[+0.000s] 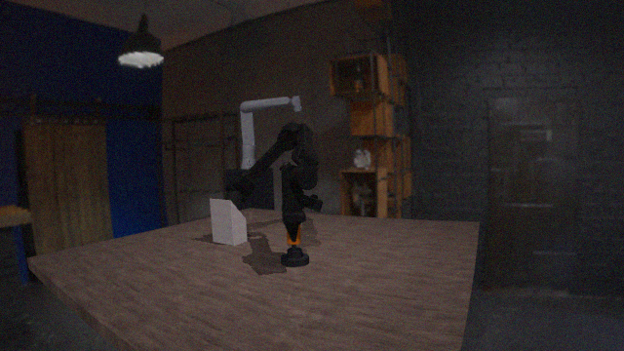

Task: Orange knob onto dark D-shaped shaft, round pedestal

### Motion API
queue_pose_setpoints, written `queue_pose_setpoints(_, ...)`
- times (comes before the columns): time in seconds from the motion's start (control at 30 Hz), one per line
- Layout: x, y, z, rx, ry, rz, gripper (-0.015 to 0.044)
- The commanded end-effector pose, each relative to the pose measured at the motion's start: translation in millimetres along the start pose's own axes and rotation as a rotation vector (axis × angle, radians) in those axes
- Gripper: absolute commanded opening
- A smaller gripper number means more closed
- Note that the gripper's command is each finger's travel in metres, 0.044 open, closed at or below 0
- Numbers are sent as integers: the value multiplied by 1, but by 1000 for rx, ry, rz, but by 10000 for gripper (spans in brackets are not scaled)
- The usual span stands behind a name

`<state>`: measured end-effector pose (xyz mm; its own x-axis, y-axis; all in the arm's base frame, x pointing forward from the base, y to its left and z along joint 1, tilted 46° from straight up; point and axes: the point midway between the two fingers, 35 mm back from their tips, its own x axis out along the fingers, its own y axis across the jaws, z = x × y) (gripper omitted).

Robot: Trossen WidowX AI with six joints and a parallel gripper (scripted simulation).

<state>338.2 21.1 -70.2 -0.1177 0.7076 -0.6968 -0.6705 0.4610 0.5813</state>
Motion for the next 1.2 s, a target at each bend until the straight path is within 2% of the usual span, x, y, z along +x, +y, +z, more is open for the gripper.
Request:
queue_pose_setpoints(0.0,-2,0,4,-14,-4,-6,0)
queue_pose_setpoints(1.17,3,-2,0,-14,-4,-6,0)
